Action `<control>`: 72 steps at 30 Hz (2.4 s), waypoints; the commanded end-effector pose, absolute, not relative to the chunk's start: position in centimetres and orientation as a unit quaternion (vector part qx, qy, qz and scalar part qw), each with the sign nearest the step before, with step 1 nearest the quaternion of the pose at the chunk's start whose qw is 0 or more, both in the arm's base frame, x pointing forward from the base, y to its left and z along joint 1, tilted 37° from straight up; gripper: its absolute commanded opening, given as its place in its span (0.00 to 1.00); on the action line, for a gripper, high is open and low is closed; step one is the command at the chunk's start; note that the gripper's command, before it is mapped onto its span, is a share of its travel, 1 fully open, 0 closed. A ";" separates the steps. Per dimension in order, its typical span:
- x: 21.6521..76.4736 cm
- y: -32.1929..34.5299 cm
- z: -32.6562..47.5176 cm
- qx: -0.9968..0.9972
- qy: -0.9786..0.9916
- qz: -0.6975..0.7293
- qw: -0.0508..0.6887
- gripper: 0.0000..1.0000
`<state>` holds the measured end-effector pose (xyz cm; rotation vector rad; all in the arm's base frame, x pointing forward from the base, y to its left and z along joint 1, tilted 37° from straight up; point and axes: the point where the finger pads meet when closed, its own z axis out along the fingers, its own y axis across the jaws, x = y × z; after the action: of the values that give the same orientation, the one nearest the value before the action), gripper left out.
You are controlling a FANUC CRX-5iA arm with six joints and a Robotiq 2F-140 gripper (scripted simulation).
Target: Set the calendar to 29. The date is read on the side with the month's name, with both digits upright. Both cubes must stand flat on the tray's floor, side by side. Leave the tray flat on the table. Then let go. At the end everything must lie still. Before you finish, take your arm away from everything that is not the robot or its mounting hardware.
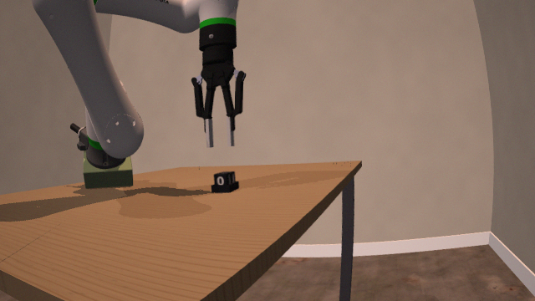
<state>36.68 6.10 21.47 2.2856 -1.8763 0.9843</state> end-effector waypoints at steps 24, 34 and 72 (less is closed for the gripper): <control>37.7 5.2 19.6 0.733 -0.602 0.316 0.012 0.29; 38.2 4.7 18.6 0.733 -0.602 0.316 0.012 0.29; 38.9 4.1 17.3 0.733 -0.602 0.316 0.012 0.29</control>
<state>38.92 4.09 17.28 2.2853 -1.8766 0.9844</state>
